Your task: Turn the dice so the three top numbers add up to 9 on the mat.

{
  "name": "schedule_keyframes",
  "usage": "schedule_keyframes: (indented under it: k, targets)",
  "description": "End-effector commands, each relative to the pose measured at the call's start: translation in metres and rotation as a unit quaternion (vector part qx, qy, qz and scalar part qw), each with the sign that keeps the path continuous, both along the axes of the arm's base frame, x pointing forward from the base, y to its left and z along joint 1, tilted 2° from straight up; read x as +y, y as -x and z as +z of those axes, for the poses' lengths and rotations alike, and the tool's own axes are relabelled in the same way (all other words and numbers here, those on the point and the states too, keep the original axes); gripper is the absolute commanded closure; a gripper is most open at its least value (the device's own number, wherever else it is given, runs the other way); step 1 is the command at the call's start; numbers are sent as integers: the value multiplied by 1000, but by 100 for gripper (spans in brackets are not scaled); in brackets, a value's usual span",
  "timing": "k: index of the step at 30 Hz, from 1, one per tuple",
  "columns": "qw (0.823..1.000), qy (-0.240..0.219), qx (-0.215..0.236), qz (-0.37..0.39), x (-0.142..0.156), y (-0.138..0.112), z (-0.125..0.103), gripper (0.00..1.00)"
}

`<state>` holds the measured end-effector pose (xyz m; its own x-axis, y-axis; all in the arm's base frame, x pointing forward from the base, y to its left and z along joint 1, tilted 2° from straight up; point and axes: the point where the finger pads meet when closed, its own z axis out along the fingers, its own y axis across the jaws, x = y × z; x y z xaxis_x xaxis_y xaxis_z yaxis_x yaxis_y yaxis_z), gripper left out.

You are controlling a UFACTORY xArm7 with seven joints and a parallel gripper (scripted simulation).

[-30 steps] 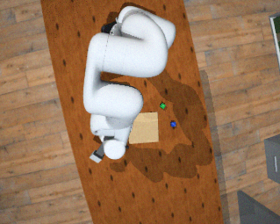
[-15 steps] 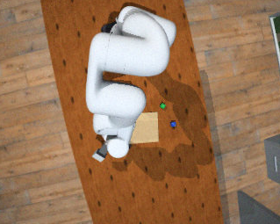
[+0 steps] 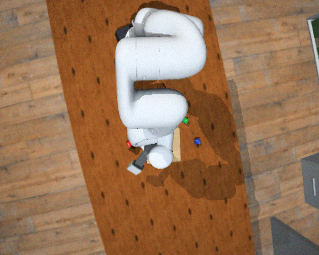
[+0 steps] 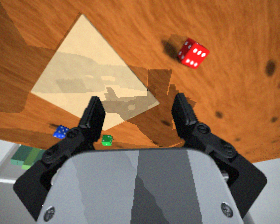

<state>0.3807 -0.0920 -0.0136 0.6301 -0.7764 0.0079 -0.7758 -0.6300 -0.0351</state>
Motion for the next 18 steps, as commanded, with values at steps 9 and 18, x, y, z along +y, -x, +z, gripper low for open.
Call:
schedule_keyframes:
  k: [9, 18]
  targets:
    - [1000, 6, -2, -2, 93, 3, 3, 0]
    - [1000, 6, -2, -2, 133, 5, 3, 0]
